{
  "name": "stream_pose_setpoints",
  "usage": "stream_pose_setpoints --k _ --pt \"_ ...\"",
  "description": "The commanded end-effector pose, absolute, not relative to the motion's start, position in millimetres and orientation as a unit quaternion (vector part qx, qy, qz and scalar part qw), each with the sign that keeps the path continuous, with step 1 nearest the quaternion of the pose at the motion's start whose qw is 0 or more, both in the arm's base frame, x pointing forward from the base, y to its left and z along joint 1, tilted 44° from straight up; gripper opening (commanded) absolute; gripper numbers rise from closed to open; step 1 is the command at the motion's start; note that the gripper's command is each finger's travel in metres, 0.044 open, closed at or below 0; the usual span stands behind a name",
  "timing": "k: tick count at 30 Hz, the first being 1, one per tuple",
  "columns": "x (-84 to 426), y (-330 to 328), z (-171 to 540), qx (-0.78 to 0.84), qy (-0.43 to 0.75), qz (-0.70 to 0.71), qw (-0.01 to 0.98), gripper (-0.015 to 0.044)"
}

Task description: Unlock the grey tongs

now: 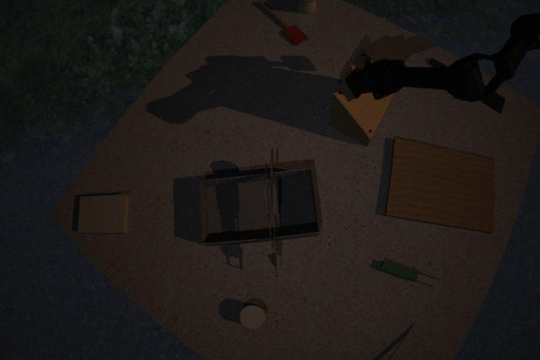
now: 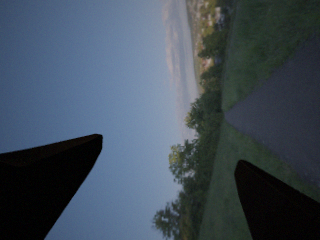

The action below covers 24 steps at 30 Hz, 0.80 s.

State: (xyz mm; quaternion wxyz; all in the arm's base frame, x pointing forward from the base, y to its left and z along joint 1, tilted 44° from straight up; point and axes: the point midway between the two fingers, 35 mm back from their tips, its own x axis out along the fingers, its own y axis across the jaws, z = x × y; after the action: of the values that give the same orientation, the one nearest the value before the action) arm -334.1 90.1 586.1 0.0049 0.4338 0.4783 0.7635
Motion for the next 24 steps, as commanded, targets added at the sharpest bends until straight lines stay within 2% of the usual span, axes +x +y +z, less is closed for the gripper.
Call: stream_pose_setpoints --k 1,2,9,17,24 --pt "-334 91 586 0.434 0.477 0.764 0.006 0.0426" --pt "-334 93 585 0.434 0.475 0.765 0.009 0.044" --pt "-337 129 576 0.432 0.43 0.79 0.068 0.044" --pt "-325 216 551 0.411 0.329 0.825 0.206 0.044" --pt "-291 296 525 0.371 0.247 0.832 0.331 0.044"
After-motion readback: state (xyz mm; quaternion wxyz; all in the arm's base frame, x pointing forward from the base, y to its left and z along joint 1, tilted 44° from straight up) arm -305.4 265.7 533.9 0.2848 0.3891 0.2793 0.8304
